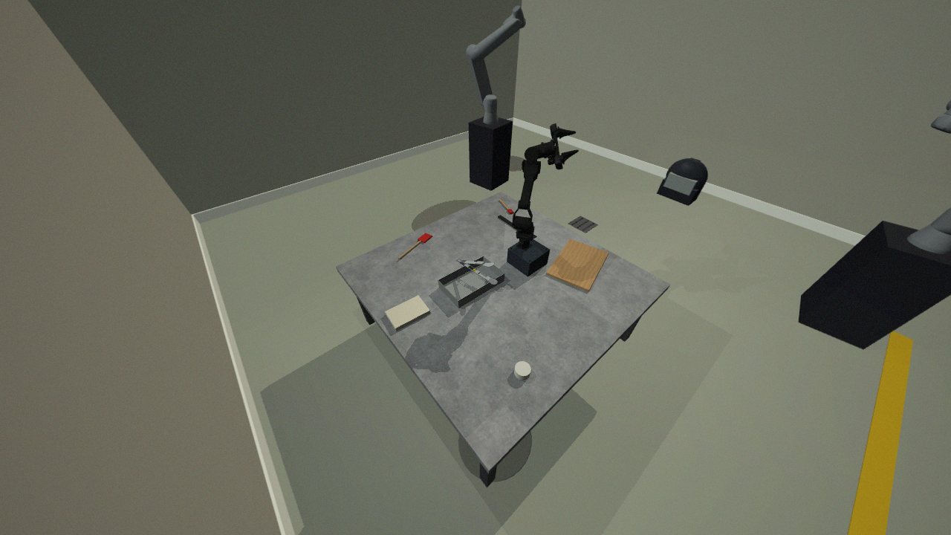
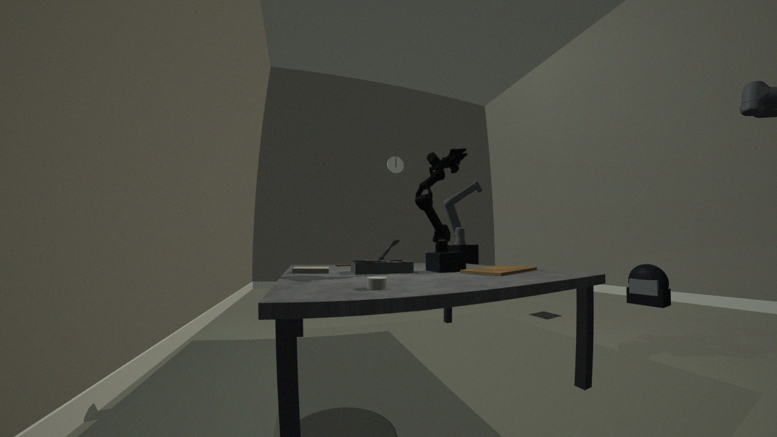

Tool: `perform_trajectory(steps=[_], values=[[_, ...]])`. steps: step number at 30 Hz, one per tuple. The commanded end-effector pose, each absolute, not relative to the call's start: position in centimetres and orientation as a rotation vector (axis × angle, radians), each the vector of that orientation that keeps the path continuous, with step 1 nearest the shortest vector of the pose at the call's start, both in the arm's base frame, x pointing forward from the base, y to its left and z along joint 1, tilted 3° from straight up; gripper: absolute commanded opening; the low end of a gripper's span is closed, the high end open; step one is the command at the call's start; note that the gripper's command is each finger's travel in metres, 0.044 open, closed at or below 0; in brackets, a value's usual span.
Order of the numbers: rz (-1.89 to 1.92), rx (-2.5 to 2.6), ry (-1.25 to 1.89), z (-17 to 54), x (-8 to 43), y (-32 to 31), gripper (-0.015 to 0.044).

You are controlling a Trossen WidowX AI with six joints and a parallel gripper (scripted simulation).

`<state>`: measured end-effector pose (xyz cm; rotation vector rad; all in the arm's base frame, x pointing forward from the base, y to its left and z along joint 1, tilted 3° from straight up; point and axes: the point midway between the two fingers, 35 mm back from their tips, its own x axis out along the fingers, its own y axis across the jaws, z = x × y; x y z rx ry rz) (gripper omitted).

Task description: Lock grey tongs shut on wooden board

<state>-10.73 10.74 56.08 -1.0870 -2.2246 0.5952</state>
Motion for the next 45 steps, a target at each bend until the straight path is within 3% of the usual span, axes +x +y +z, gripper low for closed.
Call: perform_trajectory(steps=[1, 6, 14, 23, 33, 45], values=[[0.595, -1.087, -2.225, 56.1, -10.7, 10.7, 0.0426], [0.472, -0.992, -2.368, 56.1, -13.4, 8.6, 0.0295], [0.027, -0.558, -2.690, 55.1, -19.4, -0.9, 0.0085], [-0.529, 0.011, -2.738, 52.2, -20.6, -12.6, -0.0150], [-1.009, 0.660, -2.446, 47.0, -15.3, -25.0, -0.0150], [-1.402, 1.268, -1.669, 37.4, -1.4, -34.3, -0.0150]])
